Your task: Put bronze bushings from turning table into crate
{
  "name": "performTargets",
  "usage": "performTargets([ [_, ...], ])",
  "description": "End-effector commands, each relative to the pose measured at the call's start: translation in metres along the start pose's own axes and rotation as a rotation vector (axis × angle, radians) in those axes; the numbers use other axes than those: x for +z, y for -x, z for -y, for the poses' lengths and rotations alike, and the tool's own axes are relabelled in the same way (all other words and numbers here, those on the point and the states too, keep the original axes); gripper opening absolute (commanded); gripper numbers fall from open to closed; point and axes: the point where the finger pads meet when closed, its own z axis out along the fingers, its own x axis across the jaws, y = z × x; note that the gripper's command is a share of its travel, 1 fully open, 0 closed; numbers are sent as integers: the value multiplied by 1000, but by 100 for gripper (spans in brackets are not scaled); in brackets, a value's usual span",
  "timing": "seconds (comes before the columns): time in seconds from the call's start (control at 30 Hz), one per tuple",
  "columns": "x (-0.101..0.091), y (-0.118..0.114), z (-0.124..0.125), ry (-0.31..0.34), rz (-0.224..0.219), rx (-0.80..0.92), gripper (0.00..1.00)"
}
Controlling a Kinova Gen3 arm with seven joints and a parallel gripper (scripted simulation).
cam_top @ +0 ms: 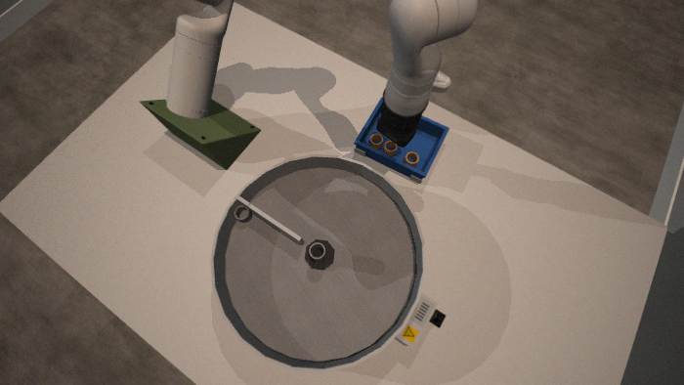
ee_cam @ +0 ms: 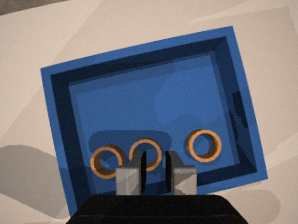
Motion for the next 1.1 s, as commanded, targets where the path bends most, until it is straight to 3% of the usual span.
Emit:
performTargets([
  [0.0, -3, -1, 0, 1, -6, -1, 42],
  [0.17, -3, -1, 0, 1, -6, -1, 42],
  [0.33, -43, -1, 0, 1, -6, -1, 42],
  [0.73, -43, -1, 0, 1, -6, -1, 42],
  [0.9, -83, -1, 0, 1, -6, -1, 42],
  [1.07, -83, -1, 0, 1, -6, -1, 42],
])
